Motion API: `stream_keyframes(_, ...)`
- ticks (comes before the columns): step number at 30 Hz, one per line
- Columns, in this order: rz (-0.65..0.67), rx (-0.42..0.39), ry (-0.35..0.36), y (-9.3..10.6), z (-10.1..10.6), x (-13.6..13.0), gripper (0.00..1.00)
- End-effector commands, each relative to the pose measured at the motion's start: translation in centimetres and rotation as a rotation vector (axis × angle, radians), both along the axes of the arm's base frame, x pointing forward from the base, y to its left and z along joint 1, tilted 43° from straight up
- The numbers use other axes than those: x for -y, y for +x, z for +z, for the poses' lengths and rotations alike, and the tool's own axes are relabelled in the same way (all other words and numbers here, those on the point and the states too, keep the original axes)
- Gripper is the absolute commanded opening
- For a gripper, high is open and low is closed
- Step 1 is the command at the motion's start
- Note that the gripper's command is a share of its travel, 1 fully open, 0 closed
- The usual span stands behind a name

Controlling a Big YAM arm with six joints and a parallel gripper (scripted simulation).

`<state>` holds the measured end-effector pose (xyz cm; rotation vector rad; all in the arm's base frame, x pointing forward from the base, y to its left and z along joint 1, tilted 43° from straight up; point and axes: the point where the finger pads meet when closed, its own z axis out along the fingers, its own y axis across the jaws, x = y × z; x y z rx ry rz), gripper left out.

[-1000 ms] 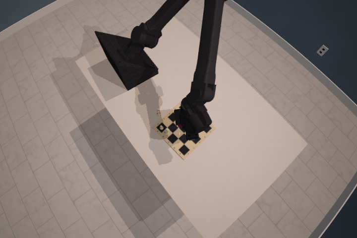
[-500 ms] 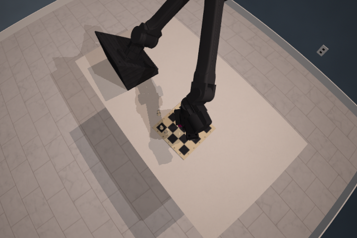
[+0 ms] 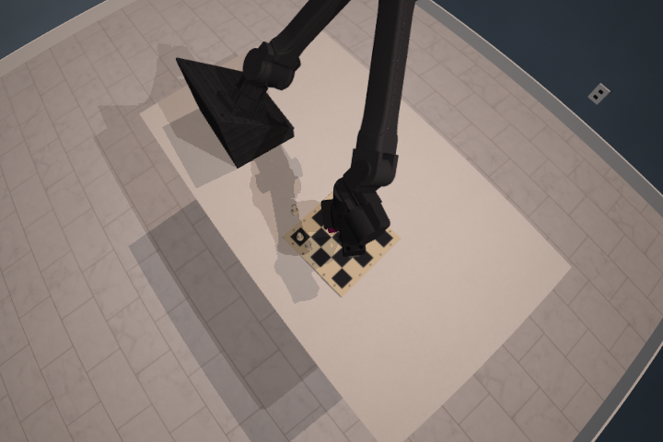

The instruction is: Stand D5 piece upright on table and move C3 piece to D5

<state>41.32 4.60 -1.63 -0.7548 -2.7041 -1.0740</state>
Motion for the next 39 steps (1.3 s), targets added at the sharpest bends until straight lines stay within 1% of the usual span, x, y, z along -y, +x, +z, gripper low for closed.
stream_keyframes(1,0.012,0.024,-0.001,0.13,0.83,-0.85,0.40)
stream_keyframes(5,0.012,0.014,0.001,-0.04,0.56,-0.87,0.40)
stream_keyframes(39,0.012,0.014,0.001,-0.04,0.56,-0.87,0.40)
